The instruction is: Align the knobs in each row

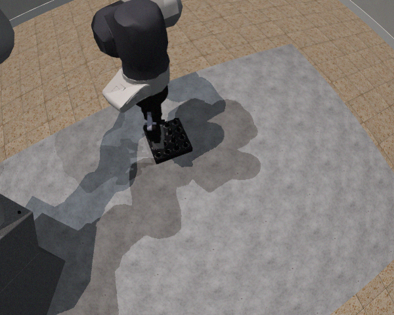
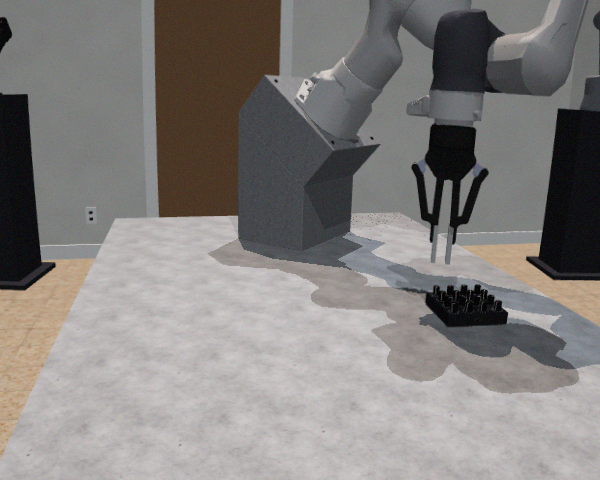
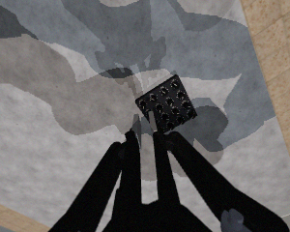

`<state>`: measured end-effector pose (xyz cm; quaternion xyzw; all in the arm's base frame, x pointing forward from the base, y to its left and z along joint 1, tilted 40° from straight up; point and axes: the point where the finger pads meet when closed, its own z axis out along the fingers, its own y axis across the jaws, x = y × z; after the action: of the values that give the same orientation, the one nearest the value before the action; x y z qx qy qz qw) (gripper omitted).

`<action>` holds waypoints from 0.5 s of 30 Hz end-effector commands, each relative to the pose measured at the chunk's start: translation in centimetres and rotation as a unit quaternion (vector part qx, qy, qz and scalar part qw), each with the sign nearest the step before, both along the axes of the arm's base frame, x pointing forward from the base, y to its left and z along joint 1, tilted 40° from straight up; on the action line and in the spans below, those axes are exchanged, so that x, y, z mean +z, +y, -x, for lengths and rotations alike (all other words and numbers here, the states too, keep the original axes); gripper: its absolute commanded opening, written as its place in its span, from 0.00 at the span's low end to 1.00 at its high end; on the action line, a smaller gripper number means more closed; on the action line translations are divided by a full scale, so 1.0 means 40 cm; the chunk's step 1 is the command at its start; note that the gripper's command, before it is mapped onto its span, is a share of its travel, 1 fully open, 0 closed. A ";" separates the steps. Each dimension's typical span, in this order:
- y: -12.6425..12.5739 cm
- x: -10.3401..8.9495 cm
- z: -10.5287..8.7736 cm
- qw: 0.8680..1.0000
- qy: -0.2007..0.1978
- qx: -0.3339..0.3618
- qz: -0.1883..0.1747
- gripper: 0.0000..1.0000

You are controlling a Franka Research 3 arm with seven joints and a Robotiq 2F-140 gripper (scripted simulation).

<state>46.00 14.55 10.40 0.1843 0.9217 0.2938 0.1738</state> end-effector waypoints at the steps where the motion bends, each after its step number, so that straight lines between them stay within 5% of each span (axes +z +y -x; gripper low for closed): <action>1: 0.003 0.000 0.004 0.997 -0.042 0.059 0.028 0.12; 15: 0.003 0.000 0.014 0.984 -0.087 0.139 0.073 0.12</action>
<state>45.64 14.56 10.43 0.0811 0.9376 0.2720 0.2008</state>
